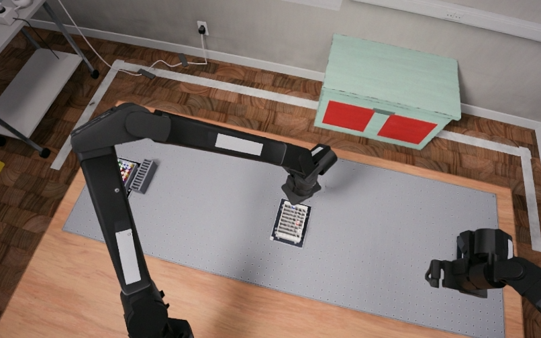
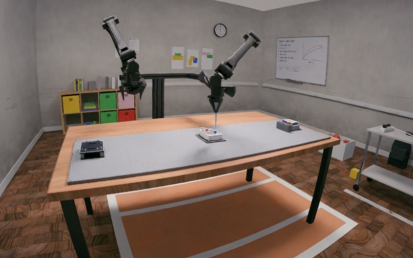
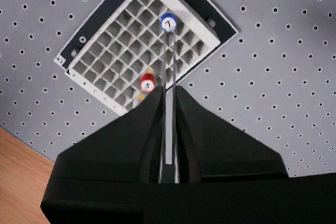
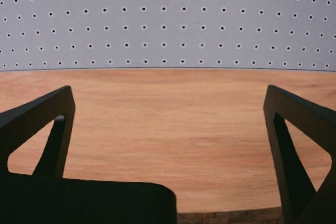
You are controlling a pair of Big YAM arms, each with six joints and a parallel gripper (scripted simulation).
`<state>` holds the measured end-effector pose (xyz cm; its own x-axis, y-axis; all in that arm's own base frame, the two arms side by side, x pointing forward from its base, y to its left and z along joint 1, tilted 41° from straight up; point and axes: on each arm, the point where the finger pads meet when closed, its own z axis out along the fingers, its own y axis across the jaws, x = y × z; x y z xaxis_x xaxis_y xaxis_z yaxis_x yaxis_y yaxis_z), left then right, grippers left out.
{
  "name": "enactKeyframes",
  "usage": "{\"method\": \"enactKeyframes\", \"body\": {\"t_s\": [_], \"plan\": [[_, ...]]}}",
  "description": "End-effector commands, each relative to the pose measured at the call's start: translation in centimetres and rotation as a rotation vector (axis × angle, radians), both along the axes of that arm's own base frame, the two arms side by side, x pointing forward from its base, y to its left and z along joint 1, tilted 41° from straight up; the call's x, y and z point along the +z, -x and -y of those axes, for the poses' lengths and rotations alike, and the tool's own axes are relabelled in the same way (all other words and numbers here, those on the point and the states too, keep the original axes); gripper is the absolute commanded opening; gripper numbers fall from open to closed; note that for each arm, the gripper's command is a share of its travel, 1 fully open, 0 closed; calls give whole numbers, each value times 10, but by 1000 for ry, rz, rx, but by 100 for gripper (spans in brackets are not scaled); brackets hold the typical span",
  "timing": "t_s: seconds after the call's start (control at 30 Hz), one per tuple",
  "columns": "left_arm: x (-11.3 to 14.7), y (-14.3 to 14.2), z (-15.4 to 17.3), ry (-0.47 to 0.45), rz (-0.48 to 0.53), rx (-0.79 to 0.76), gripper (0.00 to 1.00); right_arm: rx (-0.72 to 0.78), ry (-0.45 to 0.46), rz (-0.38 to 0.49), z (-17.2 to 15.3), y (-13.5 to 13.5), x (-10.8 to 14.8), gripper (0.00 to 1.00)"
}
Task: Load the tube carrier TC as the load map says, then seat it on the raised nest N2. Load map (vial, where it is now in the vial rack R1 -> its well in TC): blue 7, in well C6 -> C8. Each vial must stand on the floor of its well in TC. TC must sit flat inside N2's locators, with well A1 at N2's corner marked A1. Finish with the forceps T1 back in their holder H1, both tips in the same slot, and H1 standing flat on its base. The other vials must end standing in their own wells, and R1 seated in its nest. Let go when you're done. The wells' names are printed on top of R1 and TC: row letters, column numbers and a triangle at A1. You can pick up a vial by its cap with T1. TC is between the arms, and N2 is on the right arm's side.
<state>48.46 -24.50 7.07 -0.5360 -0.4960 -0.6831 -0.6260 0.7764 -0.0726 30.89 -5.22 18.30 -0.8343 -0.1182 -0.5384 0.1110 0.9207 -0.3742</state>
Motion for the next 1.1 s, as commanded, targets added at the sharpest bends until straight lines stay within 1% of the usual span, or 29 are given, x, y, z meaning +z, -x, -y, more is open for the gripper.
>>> {"method": "enactKeyframes", "body": {"t_s": [0.0, 1.07], "plan": [[-13, -8, -13, -10, -14, 20, 7, -2, -5, 26, -1, -5, 10, 100], [-18, -10, -15, -10, -14, 20, 7, -2, -5, 26, -1, -5, 10, 100]]}}
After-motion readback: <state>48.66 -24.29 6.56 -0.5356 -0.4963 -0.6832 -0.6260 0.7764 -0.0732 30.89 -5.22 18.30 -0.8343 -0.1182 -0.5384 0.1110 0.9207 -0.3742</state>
